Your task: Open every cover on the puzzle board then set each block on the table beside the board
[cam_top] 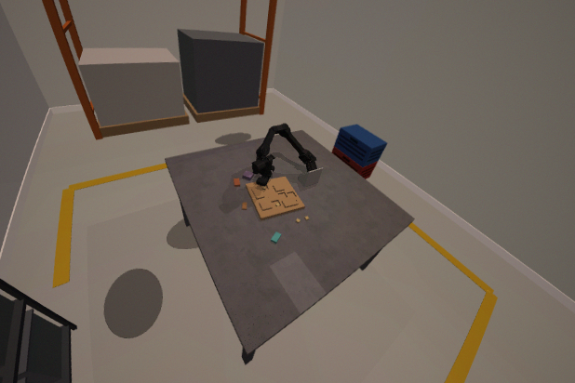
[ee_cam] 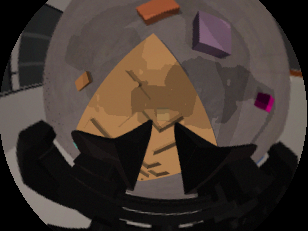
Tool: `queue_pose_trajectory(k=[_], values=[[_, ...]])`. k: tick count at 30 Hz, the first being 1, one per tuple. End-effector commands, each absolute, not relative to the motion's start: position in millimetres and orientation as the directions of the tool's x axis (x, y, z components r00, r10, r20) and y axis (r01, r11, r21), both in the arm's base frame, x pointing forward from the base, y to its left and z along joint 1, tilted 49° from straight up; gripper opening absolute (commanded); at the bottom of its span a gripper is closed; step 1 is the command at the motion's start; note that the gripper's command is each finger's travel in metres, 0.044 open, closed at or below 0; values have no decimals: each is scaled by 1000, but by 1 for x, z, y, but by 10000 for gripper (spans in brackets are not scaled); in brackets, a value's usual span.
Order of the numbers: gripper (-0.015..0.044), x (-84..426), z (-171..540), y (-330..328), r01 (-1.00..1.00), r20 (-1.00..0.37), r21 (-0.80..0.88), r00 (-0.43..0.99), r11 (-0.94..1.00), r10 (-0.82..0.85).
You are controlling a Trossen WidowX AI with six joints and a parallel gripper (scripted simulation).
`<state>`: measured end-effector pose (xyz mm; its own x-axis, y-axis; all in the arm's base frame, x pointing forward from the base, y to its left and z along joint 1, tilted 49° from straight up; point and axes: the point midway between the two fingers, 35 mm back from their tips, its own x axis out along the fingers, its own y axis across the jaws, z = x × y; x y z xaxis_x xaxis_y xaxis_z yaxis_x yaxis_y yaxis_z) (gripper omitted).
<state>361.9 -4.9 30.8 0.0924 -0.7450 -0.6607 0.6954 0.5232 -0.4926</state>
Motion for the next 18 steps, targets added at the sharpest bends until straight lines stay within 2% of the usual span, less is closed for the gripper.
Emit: queue_pose_trajectory(k=[1,18], values=[[144,363,31,-5,643,-659,-531,94,551,-746],[144,363,29,-7,603,-659,-559,94,570,-746]])
